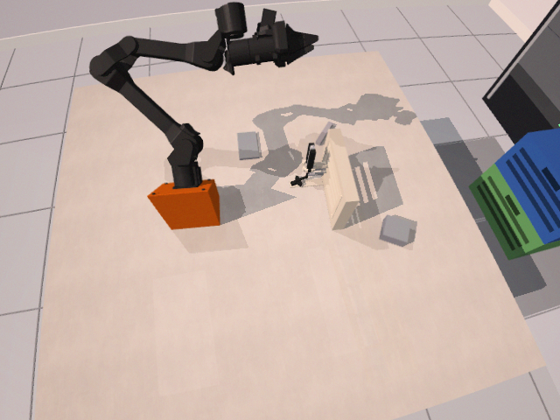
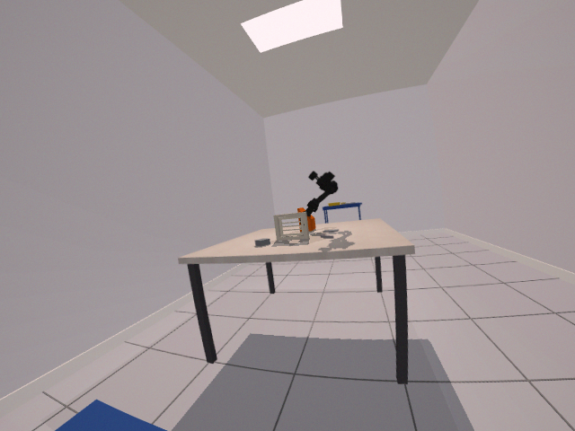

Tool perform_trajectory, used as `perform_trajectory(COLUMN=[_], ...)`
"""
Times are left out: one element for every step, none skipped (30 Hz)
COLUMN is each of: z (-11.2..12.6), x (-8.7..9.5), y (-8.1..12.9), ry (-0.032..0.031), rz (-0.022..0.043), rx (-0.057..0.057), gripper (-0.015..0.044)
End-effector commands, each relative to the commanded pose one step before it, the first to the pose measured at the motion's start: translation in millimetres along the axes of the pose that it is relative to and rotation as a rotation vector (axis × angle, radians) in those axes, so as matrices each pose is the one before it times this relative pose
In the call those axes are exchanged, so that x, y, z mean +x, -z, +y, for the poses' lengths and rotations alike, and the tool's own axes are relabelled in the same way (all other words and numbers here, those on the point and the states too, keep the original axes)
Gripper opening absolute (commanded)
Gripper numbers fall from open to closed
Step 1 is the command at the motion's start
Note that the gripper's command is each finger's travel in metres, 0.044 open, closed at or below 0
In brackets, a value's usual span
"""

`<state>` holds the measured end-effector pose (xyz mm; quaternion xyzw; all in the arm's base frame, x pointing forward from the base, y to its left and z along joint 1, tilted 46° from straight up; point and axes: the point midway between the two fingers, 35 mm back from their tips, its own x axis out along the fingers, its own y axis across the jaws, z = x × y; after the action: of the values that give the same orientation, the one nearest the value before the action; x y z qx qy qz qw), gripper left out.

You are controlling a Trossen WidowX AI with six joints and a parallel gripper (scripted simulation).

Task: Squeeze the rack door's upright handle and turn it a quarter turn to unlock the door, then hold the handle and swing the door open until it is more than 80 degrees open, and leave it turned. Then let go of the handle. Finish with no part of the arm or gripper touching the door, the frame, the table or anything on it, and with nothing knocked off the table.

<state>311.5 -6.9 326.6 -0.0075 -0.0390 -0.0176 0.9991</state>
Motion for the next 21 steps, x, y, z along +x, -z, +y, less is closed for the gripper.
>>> perform_trajectory(z=[0.12, 0.34, 0.56, 0.65, 0.62, 0.60, 0.57, 0.54, 0.52, 0.49, 0.24, 0.22, 0.19, 0.17, 0.15, 0.12, 0.10, 0.08, 0.05, 0.03, 0.27], x=[0.59, 1.75, 2.89, 3.47, 3.45, 3.44, 3.42, 3.40, 3.38, 3.36, 3.40, 3.39, 3.37, 3.36, 3.34, 3.32, 3.30, 3.28, 3.26, 3.24, 3.00], y=[0.71, 2.12, 3.53, 4.24, 4.20, 4.16, 4.12, 4.08, 4.03, 3.99, 4.39, 4.34, 4.30, 4.25, 4.20, 4.15, 4.11, 4.06, 4.01, 3.95, 3.34], ry=[-0.00133, -0.00402, -0.00679, -0.00836, -0.00853, -0.00870, -0.00887, -0.00905, -0.00923, -0.00941, -0.00781, -0.00794, -0.00808, -0.00822, -0.00836, -0.00850, -0.00865, -0.00880, -0.00894, -0.00909, -0.01124], rz=[0.00462, 0.01387, 0.02309, 0.02788, 0.02783, 0.02778, 0.02771, 0.02764, 0.02756, 0.02747, 0.02784, 0.02777, 0.02770, 0.02762, 0.02753, 0.02744, 0.02735, 0.02725, 0.02715, 0.02704, 0.02598], rx=[-0.0012, -0.0034, -0.0054, -0.0062, -0.0058, -0.0054, -0.0050, -0.0045, -0.0041, -0.0037, -0.0015, -0.0012, -0.0008, -0.0004, -0.0001, 0.0003, 0.0006, 0.0010, 0.0014, 0.0017, -0.0001], gripper=[0.0374, 0.0348, 0.0321, 0.0295, 0.0287, 0.0287, 0.0287, 0.0287, 0.0287, 0.0287, 0.0287, 0.0287, 0.0287, 0.0287, 0.0287, 0.0287, 0.0287, 0.0287, 0.0287, 0.0287, 0.0287])
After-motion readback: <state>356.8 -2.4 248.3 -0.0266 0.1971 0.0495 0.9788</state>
